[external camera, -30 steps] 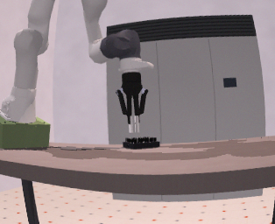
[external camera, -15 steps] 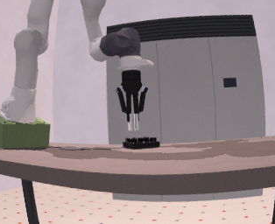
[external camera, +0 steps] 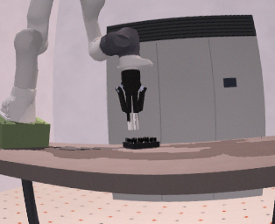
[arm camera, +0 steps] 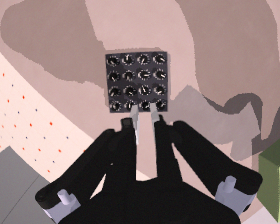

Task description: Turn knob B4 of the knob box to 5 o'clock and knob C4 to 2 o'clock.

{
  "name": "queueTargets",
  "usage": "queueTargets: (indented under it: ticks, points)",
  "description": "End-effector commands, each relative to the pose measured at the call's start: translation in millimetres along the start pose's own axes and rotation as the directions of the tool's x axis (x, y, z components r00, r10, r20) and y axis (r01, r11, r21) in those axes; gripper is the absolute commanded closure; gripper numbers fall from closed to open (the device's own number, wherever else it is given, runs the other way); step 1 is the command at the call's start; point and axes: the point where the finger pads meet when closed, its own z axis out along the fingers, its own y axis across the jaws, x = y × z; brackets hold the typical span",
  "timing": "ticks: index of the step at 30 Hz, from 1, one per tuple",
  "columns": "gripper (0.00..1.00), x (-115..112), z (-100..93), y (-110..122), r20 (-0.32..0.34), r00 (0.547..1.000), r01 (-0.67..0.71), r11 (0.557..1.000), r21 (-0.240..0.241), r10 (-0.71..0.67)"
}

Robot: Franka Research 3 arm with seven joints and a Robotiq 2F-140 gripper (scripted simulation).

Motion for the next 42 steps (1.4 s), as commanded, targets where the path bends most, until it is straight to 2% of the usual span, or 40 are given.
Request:
queueTargets:
  ticks: [1,12,27,29,30,42]
  points:
    - [0.88,-0.7,-1.0,0.8,0.015,0.988,0.155,0.988,-0.003,-0.155]
    - [0.88,-0.6,-2.5,0.8,0.015,0.959,0.285,0.959,-0.001,-0.285]
    - [0.88,-0.6,-5.3,0.8,0.015,0.862,0.507,0.862,0.002,-0.507]
    - [0.88,-0.6,-5.3,0.8,0.015,0.862,0.507,0.862,0.002,-0.507]
    - [0.88,-0.6,-5.7,0.8,0.015,0.841,0.541,0.841,0.003,-0.541]
    - [0.88,-0.6,-7.7,0.7,0.014,0.735,0.678,0.735,0.005,-0.678]
